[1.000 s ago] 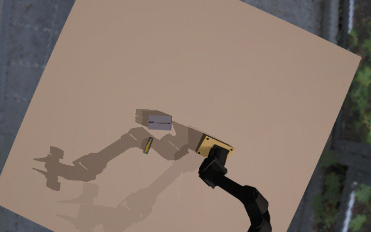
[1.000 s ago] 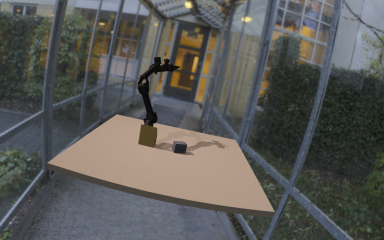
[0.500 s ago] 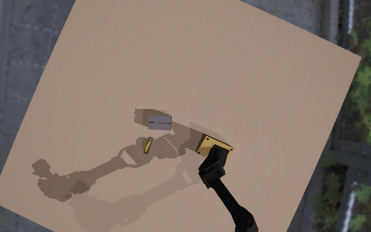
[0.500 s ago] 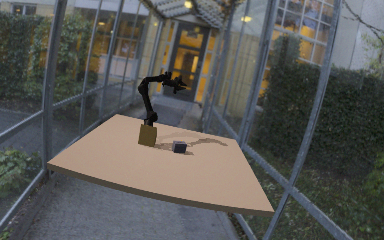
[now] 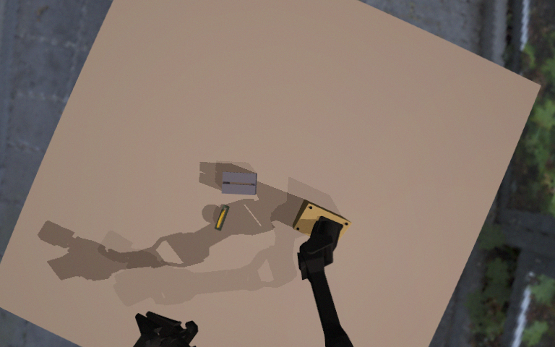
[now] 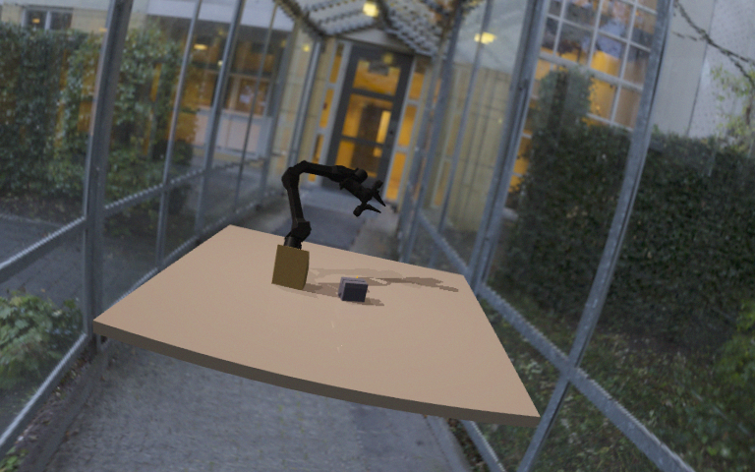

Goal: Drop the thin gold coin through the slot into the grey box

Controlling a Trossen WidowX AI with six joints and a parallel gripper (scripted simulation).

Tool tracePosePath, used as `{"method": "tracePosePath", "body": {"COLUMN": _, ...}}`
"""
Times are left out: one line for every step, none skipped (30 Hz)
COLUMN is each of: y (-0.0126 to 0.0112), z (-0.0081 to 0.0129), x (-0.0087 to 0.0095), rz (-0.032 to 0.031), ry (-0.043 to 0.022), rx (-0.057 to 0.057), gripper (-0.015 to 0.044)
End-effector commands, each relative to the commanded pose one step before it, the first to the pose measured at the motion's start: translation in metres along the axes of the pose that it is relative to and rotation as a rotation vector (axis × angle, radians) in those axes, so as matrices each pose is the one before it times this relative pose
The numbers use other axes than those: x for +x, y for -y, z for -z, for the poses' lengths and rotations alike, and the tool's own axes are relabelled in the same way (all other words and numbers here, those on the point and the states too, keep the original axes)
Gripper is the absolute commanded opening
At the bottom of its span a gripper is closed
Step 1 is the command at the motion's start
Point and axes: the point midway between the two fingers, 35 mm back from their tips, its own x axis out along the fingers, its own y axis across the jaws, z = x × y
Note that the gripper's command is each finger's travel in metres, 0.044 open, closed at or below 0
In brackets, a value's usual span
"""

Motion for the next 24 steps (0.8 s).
{"method": "tracePosePath", "body": {"y": -0.02199, "z": 0.02644, "x": 0.03481, "rz": -0.13813, "ry": -0.08151, "rx": -0.1202, "gripper": 0.0161}}
{"method": "tracePosePath", "body": {"y": -0.00769, "z": 0.00829, "x": 0.01283, "rz": -0.05705, "ry": -0.0196, "rx": -0.0377, "gripper": 0.0161}}
{"method": "tracePosePath", "body": {"y": -0.00746, "z": 0.00836, "x": 0.01272, "rz": -0.05897, "ry": -0.01606, "rx": -0.0344, "gripper": 0.0161}}
{"method": "tracePosePath", "body": {"y": -0.00713, "z": 0.00831, "x": 0.01236, "rz": -0.05965, "ry": -0.01192, "rx": -0.0305, "gripper": 0.0161}}
{"method": "tracePosePath", "body": {"y": -0.00683, "z": 0.00828, "x": 0.01195, "rz": -0.05989, "ry": -0.00797, "rx": -0.0272, "gripper": 0.0161}}
{"method": "tracePosePath", "body": {"y": -0.00658, "z": 0.00835, "x": 0.0115, "rz": -0.05972, "ry": -0.00522, "rx": -0.0257, "gripper": 0.0161}}
{"method": "tracePosePath", "body": {"y": -0.00639, "z": 0.00843, "x": 0.01101, "rz": -0.05925, "ry": -0.0033, "rx": -0.0255, "gripper": 0.0161}}
{"method": "tracePosePath", "body": {"y": -0.00626, "z": 0.00839, "x": 0.0105, "rz": -0.05856, "ry": -0.00083, "rx": -0.0249, "gripper": 0.0161}}
{"method": "tracePosePath", "body": {"y": -0.00699, "z": 0.00918, "x": 0.01106, "rz": -0.06434, "ry": 0.0039, "rx": -0.0255, "gripper": 0.0161}}
{"method": "tracePosePath", "body": {"y": -0.00756, "z": 0.00975, "x": 0.01145, "rz": -0.069, "ry": 0.01152, "rx": -0.0242, "gripper": 0.0161}}
{"method": "tracePosePath", "body": {"y": -0.00735, "z": 0.00931, "x": 0.01063, "rz": -0.06595, "ry": 0.01894, "rx": -0.0202, "gripper": 0.0161}}
{"method": "tracePosePath", "body": {"y": -0.00711, "z": 0.00887, "x": 0.00978, "rz": -0.06204, "ry": 0.02608, "rx": -0.0166, "gripper": 0.0161}}
{"method": "tracePosePath", "body": {"y": -0.00686, "z": 0.00841, "x": 0.00888, "rz": -0.05731, "ry": 0.03283, "rx": -0.0132, "gripper": 0.0161}}
{"method": "tracePosePath", "body": {"y": -0.00658, "z": 0.00795, "x": 0.00797, "rz": -0.05184, "ry": 0.03909, "rx": -0.0102, "gripper": 0.0161}}
{"method": "tracePosePath", "body": {"y": -0.00627, "z": 0.00748, "x": 0.00703, "rz": -0.04568, "ry": 0.04477, "rx": -0.0074, "gripper": 0.0161}}
{"method": "tracePosePath", "body": {"y": -0.00593, "z": 0.00702, "x": 0.00608, "rz": -0.03894, "ry": 0.0498, "rx": -0.005, "gripper": 0.0161}}
{"method": "tracePosePath", "body": {"y": -0.00555, "z": 0.00656, "x": 0.00512, "rz": -0.03169, "ry": 0.05409, "rx": -0.0028, "gripper": 0.0161}}
{"method": "tracePosePath", "body": {"y": -0.00511, "z": 0.00606, "x": 0.00413, "rz": -0.0239, "ry": 0.05719, "rx": -0.001, "gripper": 0.0161}}
{"method": "tracePosePath", "body": {"y": -0.00665, "z": 0.00286, "x": 0.00237, "rz": -0.0132, "ry": 0.04632, "rx": 0.0004, "gripper": 0.0161}}
{"method": "tracePosePath", "body": {"y": -0.0039, "z": 0.00156, "x": 0.00123, "rz": -0.00581, "ry": 0.02902, "rx": 0.0006, "gripper": 0.0161}}
{"method": "tracePosePath", "body": {"y": -0.00127, "z": 0.00049, "x": 0.00037, "rz": -0.00154, "ry": 0.00976, "rx": 0.0003, "gripper": 0.0161}}
{"method": "tracePosePath", "body": {"y": 0.0, "z": 0.0, "x": 0.0, "rz": 0.0, "ry": 0.0, "rx": 0.0, "gripper": 0.0161}}
{"method": "tracePosePath", "body": {"y": 0.0, "z": 0.0, "x": 0.0, "rz": 0.0, "ry": 0.0, "rx": 0.0, "gripper": 0.0161}}
{"method": "tracePosePath", "body": {"y": 0.0, "z": 0.0, "x": 0.0, "rz": 0.0, "ry": 0.0, "rx": 0.0, "gripper": 0.0161}}
